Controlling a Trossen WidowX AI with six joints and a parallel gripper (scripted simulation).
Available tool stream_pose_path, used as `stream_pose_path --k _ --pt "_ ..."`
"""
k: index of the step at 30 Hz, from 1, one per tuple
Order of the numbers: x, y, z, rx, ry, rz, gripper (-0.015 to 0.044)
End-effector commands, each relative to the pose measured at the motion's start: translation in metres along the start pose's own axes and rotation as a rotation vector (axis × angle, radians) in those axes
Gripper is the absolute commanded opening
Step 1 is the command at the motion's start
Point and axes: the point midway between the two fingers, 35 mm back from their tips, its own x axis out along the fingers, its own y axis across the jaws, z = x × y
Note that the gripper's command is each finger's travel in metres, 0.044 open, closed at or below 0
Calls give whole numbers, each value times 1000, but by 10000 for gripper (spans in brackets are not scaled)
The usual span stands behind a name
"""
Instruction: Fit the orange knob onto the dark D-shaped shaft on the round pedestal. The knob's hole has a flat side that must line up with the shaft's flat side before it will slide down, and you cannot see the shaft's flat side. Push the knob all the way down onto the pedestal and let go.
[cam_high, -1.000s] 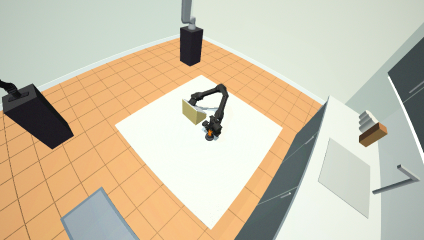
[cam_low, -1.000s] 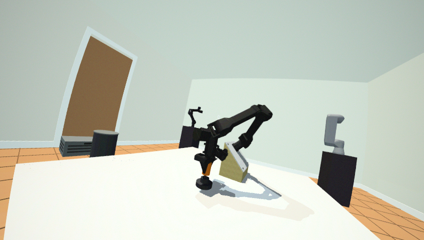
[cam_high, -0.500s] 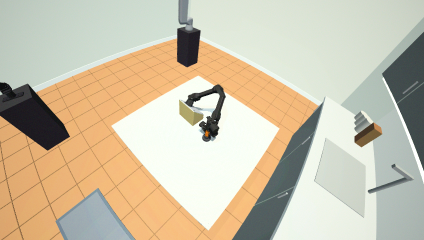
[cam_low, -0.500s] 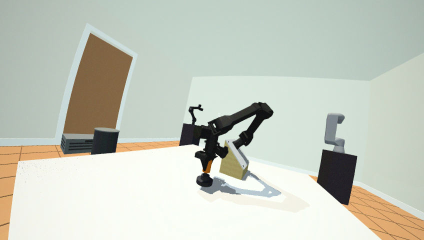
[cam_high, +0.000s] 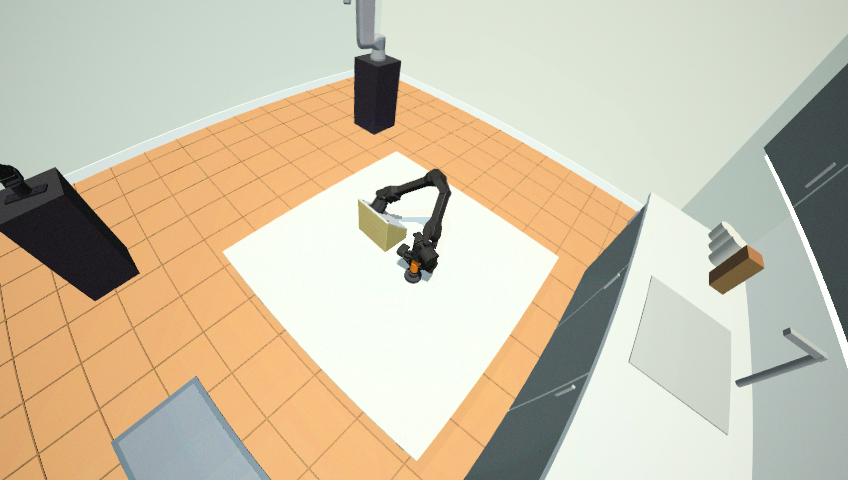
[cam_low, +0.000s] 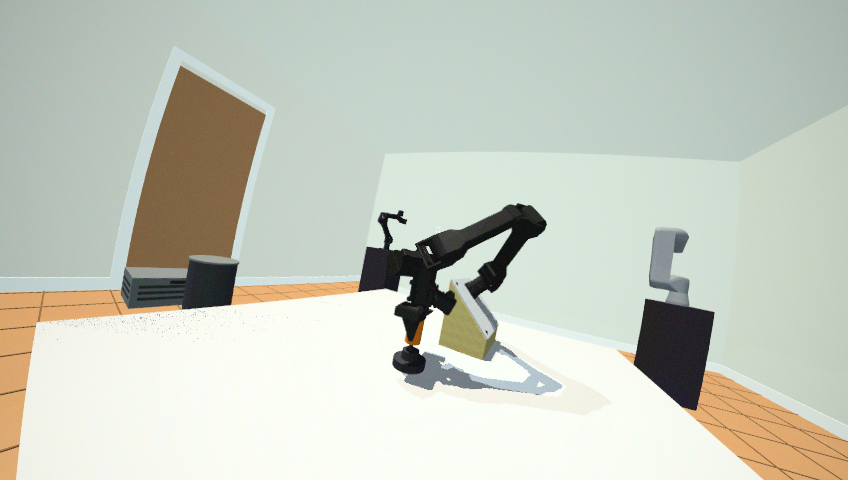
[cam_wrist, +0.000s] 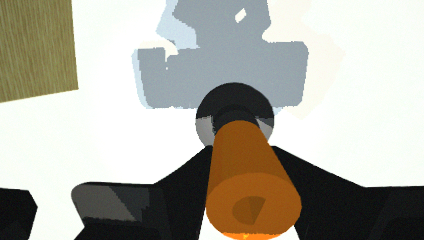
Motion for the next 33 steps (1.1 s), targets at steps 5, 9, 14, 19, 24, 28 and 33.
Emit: stream_pose_path --k 5,9,14,19,24,28,33 --pt "3 2 0 -39 -2 0 0" --pt "3 1 1 -39 -2 0 0" --pt "3 1 1 -39 -2 0 0" --pt "3 0 0 -39 -2 0 0" --pt "3 0 0 -39 -2 0 0" --pt "4 0 1 -39 -2 0 0" --pt "0 0 1 -39 -2 0 0"
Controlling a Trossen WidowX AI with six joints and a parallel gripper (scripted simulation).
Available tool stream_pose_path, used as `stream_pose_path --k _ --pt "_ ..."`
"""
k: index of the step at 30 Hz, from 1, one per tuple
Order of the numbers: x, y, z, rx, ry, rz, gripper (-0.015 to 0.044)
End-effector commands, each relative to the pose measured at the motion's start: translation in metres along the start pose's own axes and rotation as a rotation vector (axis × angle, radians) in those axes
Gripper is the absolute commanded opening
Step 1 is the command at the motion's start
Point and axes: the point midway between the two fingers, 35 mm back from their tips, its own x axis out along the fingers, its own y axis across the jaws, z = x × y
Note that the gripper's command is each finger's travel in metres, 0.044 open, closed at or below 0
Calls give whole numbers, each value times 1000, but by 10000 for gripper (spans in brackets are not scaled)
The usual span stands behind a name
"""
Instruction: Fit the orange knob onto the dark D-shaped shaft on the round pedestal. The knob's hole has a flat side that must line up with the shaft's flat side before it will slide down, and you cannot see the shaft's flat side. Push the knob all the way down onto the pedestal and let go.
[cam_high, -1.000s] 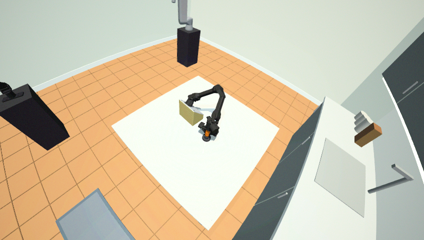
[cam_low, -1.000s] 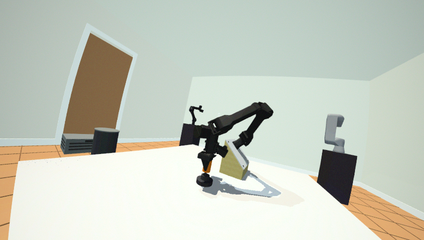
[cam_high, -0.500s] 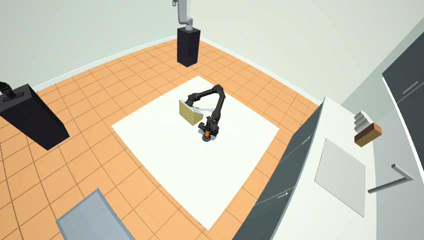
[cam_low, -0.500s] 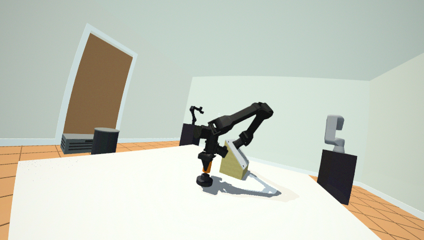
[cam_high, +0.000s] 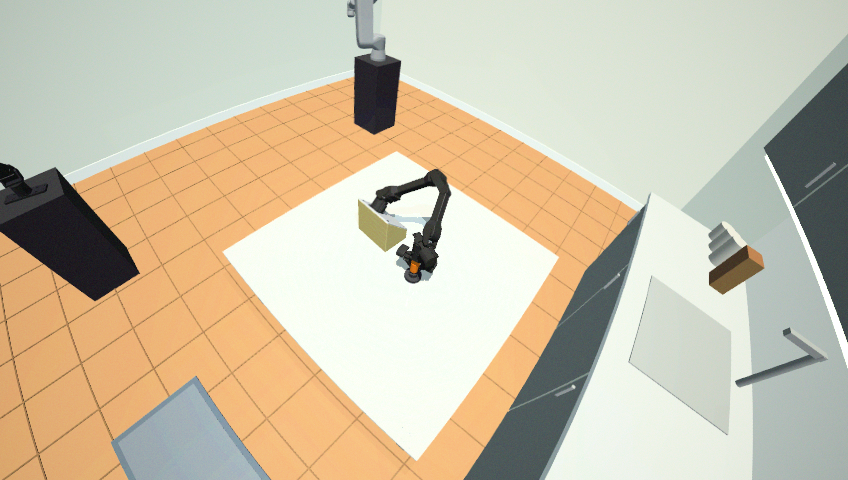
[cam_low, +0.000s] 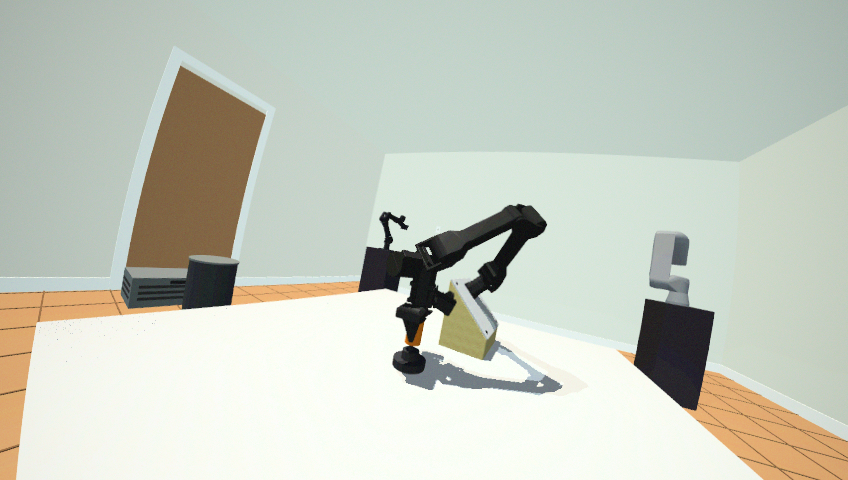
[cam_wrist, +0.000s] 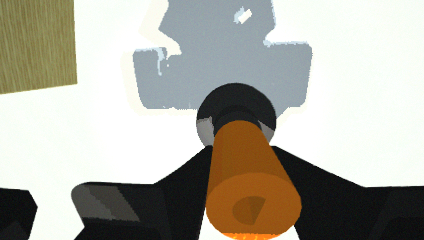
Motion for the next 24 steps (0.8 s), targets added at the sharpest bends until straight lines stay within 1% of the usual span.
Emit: stream_pose_path --k 1,4,10,24 --pt "-4 -1 0 -3 -1 -3 0" --pt "-4 -1 0 -29 -1 -3 0" --pt "-2 -1 0 -212 -1 -3 0" --pt "1 0 0 -212 -1 -3 0"
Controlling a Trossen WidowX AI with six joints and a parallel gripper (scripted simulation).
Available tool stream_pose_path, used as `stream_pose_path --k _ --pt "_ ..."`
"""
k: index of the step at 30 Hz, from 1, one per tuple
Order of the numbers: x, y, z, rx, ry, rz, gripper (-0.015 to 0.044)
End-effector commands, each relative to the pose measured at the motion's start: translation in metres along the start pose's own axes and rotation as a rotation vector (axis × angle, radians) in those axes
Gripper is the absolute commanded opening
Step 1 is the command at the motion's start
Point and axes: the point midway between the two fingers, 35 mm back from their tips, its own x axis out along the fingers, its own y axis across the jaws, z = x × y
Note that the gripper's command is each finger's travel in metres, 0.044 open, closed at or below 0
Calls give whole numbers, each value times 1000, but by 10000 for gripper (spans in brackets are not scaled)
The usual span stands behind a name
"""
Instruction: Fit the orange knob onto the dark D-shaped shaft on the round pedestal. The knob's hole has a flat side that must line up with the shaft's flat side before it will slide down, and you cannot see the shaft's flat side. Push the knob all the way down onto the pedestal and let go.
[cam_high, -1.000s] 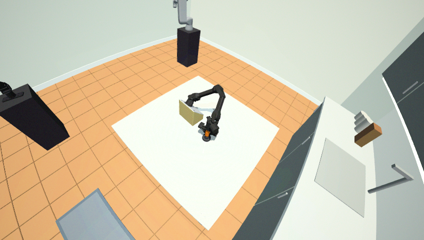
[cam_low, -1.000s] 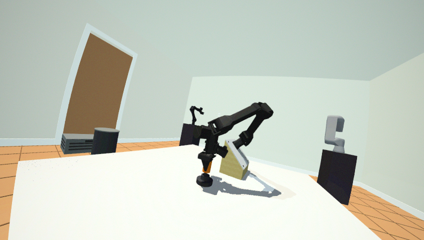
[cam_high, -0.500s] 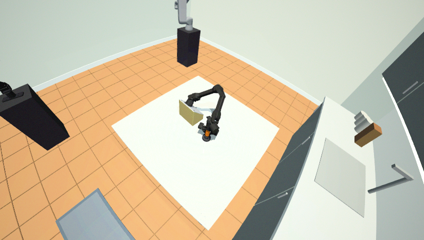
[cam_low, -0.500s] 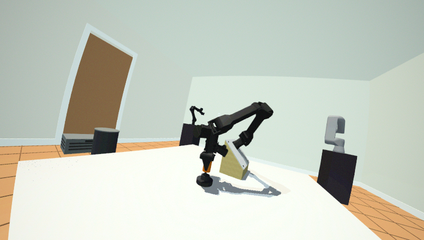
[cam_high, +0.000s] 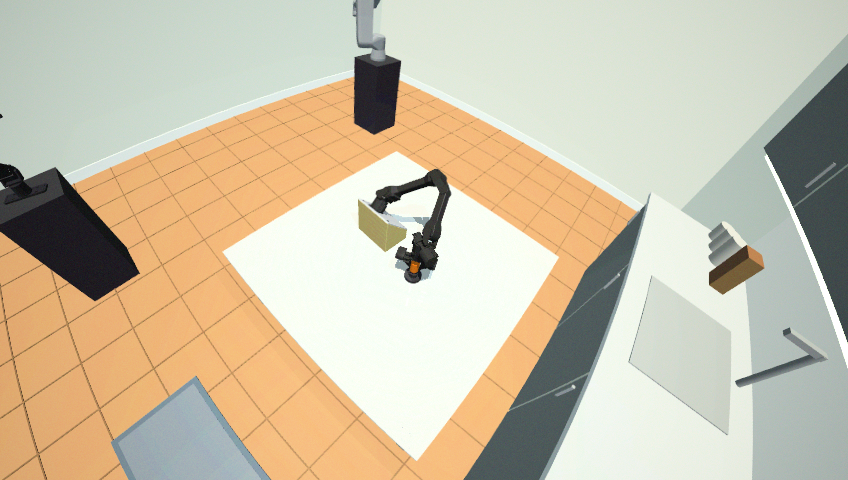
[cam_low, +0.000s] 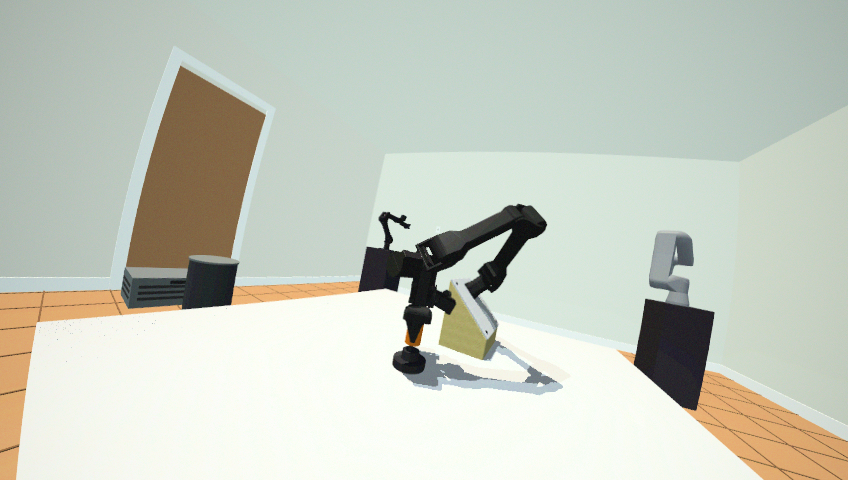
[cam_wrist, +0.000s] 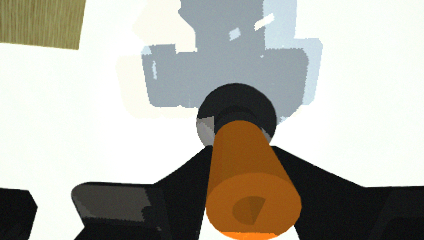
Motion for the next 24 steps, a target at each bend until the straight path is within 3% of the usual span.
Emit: stream_pose_path --k 1,19,24 --pt "0 -1 0 -6 -2 -2 0" --pt "-4 -1 0 -6 -2 -2 0" --pt "-4 -1 0 -131 -2 -2 0"
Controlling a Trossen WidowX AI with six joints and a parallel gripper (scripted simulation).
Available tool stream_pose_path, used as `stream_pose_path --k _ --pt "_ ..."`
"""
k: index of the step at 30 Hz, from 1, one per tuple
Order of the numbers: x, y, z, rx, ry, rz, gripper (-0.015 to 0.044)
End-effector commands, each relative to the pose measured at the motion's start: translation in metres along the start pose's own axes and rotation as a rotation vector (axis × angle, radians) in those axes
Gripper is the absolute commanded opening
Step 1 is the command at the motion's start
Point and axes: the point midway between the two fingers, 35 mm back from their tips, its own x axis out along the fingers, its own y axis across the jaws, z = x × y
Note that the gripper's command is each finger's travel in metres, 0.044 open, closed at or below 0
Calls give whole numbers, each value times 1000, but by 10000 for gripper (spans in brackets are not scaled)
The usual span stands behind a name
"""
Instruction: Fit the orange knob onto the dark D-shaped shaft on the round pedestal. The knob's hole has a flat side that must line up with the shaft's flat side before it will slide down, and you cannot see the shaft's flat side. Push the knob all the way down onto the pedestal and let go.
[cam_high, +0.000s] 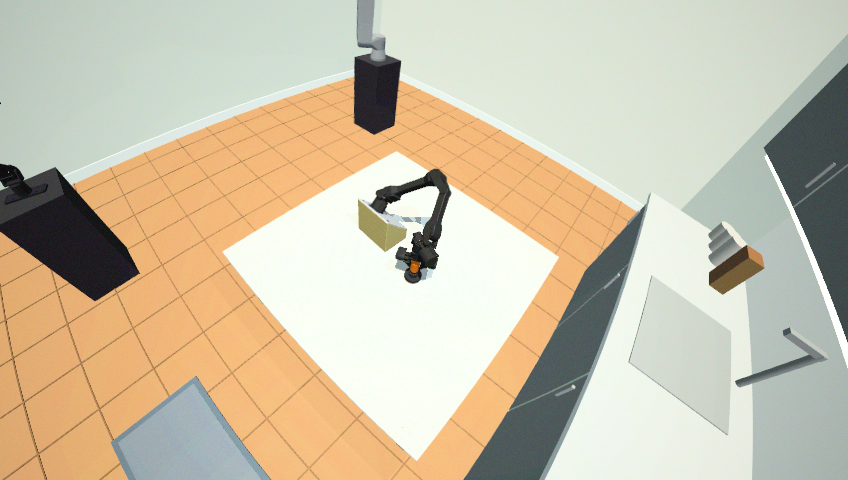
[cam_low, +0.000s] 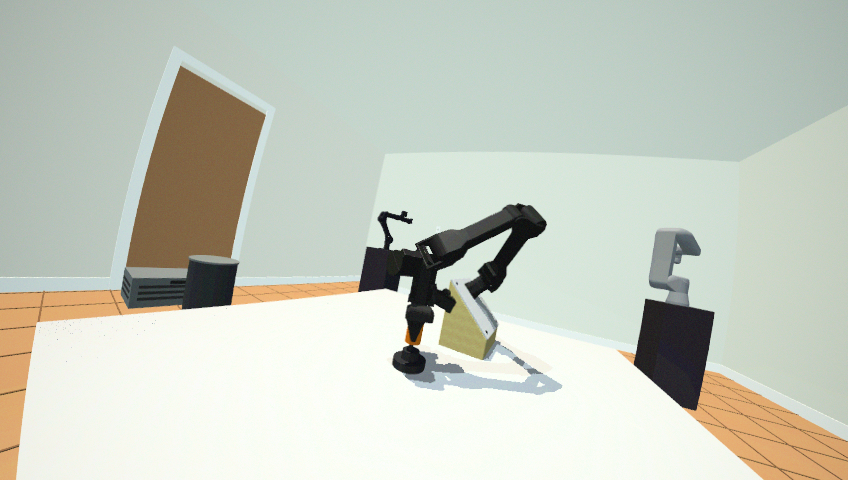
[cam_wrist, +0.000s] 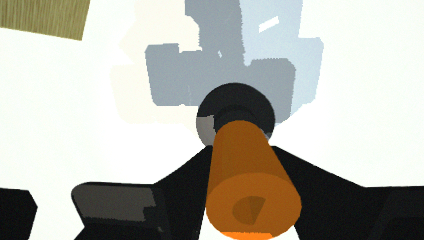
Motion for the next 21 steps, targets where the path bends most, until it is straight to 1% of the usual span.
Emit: stream_pose_path --k 1,3,21 --pt "-1 -1 0 -119 0 -2 0" --pt "1 0 0 -160 0 -2 0" --pt "3 0 0 -160 0 -2 0"
